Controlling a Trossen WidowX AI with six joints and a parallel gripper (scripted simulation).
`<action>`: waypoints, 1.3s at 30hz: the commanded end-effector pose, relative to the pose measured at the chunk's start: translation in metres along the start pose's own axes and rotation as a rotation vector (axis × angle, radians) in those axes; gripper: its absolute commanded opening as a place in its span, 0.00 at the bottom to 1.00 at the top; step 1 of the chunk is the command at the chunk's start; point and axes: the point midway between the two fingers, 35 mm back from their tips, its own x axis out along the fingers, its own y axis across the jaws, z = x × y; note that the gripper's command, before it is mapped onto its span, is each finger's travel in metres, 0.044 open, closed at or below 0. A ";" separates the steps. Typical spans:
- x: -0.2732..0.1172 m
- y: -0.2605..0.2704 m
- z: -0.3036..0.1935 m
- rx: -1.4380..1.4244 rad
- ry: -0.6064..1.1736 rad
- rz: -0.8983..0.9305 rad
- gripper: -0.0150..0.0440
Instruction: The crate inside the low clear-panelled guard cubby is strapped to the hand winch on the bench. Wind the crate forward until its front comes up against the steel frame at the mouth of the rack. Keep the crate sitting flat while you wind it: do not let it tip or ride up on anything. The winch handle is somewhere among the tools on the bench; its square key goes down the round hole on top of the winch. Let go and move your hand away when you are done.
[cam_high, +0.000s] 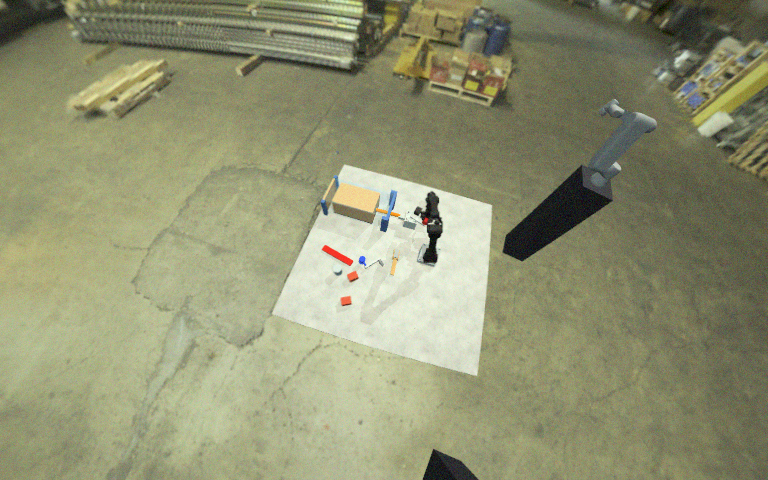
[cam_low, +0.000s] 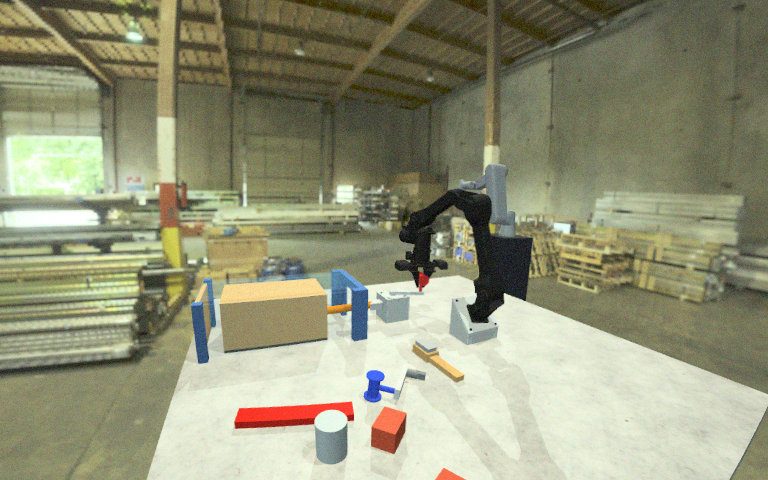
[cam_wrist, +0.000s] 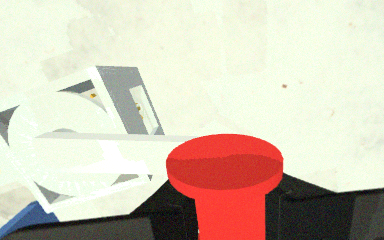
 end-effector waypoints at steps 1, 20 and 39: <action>0.001 0.001 0.013 -0.003 -0.020 -0.002 0.25; 0.000 0.004 0.034 -0.003 -0.022 -0.002 0.25; 0.000 0.012 0.054 -0.003 -0.023 -0.001 0.25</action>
